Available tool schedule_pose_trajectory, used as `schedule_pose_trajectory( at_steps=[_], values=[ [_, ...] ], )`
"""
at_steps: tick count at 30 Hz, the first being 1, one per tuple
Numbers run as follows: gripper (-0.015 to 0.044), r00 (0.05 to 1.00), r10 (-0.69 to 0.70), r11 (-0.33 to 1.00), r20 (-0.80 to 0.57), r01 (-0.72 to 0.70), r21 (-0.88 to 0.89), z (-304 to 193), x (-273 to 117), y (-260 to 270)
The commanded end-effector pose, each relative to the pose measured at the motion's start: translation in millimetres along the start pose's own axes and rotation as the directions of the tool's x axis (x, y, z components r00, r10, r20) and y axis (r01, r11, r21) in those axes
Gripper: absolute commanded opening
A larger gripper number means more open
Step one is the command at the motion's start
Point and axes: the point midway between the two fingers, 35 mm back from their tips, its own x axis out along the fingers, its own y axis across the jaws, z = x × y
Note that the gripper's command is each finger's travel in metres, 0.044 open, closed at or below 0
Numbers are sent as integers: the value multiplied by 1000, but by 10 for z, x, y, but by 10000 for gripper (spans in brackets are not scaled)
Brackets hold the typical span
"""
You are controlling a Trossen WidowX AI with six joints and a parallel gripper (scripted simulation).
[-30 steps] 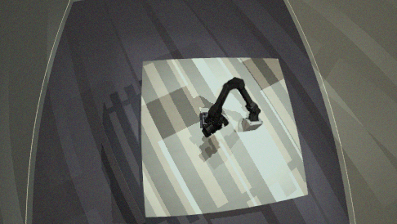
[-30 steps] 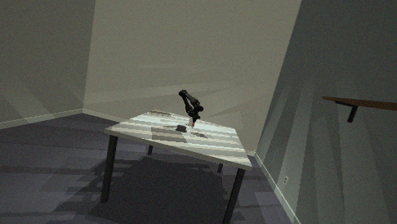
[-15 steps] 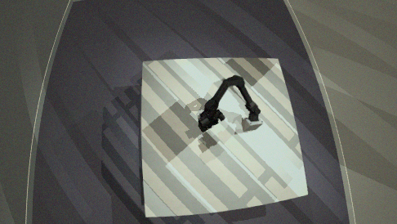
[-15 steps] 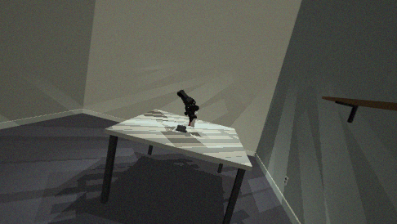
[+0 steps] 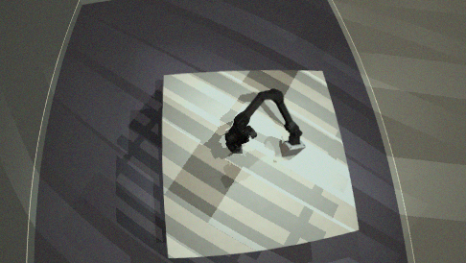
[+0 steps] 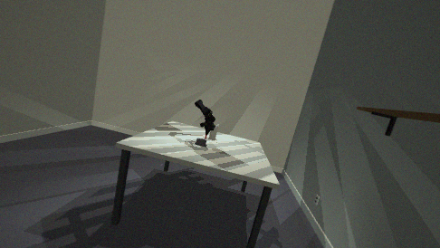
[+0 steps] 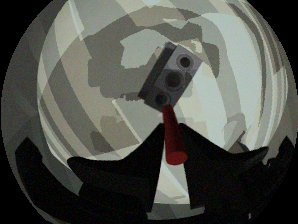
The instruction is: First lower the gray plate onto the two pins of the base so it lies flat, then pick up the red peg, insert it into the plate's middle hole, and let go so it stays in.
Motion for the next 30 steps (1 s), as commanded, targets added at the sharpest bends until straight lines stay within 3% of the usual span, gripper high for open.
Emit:
schedule_pose_trajectory(
  at_steps=[1,30],
  values=[
    [0,1000,2,1000,11,-2,3,165,-17,-28],
    [0,1000,-3,1000,19,3,6,328,-13,-89]
  ],
)
